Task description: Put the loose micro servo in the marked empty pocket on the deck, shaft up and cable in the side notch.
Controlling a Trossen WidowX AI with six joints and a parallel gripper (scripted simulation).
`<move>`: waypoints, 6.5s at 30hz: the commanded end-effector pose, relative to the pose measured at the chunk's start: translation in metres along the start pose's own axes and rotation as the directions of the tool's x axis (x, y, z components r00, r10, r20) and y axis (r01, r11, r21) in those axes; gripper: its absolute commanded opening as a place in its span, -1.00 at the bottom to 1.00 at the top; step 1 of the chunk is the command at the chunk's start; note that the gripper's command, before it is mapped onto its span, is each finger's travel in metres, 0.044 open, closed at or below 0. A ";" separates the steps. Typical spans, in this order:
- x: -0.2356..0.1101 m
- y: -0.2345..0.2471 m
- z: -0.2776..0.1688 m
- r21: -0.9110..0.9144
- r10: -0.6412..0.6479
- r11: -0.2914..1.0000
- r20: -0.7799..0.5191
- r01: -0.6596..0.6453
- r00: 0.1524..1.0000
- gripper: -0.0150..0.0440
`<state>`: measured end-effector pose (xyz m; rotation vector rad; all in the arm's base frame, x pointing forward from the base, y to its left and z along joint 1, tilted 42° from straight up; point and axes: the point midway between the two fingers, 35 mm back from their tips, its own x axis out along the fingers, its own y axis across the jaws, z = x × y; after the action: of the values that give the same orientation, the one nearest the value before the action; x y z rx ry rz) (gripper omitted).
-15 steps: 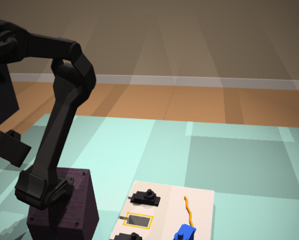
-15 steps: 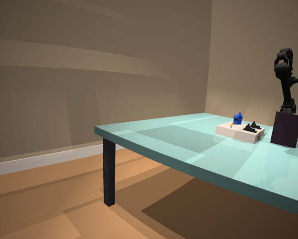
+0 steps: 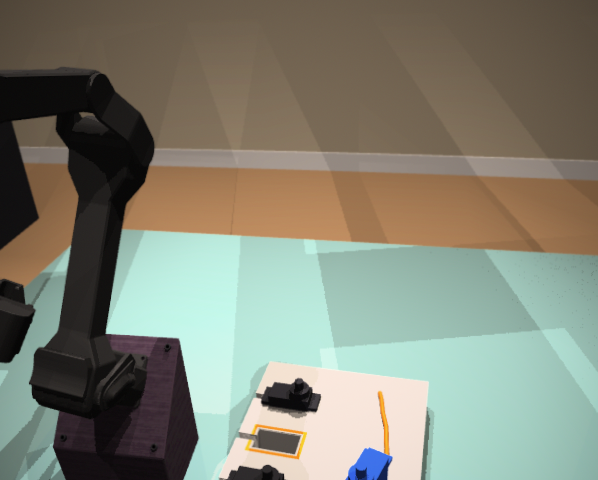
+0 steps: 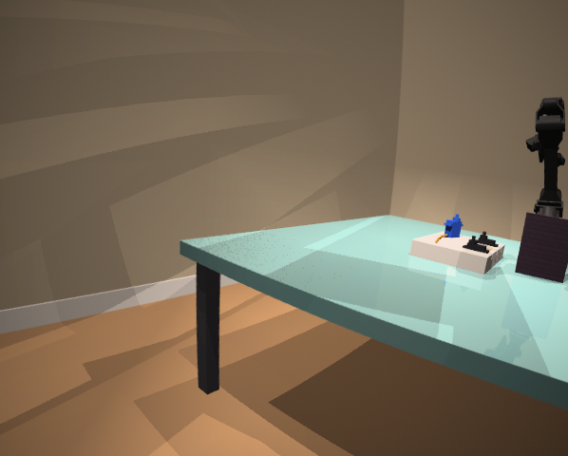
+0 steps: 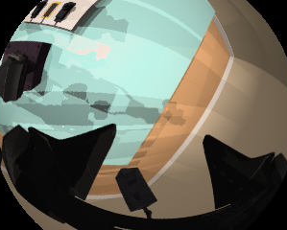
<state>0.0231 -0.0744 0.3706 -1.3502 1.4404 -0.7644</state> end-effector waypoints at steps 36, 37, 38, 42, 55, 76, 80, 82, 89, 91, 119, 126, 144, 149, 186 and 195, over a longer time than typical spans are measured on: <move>0.114 0.009 0.059 0.641 0.320 0.571 0.401 -0.513 0.858 1.00; 0.116 0.009 0.063 0.653 0.332 0.544 0.409 -0.526 0.850 1.00; 0.119 0.010 0.068 0.666 0.344 0.515 0.417 -0.540 0.841 1.00; 0.130 0.013 0.088 0.710 0.394 0.396 0.442 -0.582 0.806 1.00; 0.150 0.031 0.165 0.834 0.550 0.020 0.452 -0.552 0.703 1.00; 0.114 0.103 0.304 0.951 0.694 -0.294 0.280 -0.095 0.663 1.00; 0.102 0.117 0.321 0.947 0.688 -0.321 0.249 -0.022 0.682 1.00; 0.096 0.125 0.330 0.936 0.680 -0.351 0.234 0.029 0.695 1.00; 0.071 0.153 0.359 0.864 0.634 -0.469 0.184 0.184 0.751 1.00; 0.063 0.161 0.366 0.834 0.615 -0.508 0.174 0.217 0.769 1.00; 0.063 0.198 0.389 0.730 0.550 -0.625 0.159 0.277 0.820 1.00; 0.071 0.203 0.390 0.730 0.550 -0.625 0.159 0.277 0.820 1.00; 0.079 0.209 0.392 0.730 0.550 -0.625 0.159 0.277 0.820 0.11; 0.079 0.209 0.392 0.730 0.550 -0.625 0.159 0.277 0.820 -0.20; 0.054 0.204 0.352 0.731 0.551 -0.623 0.158 0.278 0.819 -0.49; 0.036 0.227 0.365 0.731 0.552 -0.623 0.159 0.278 0.819 -0.49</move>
<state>0.2863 -0.0187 0.0478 0.9641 0.3599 -1.5802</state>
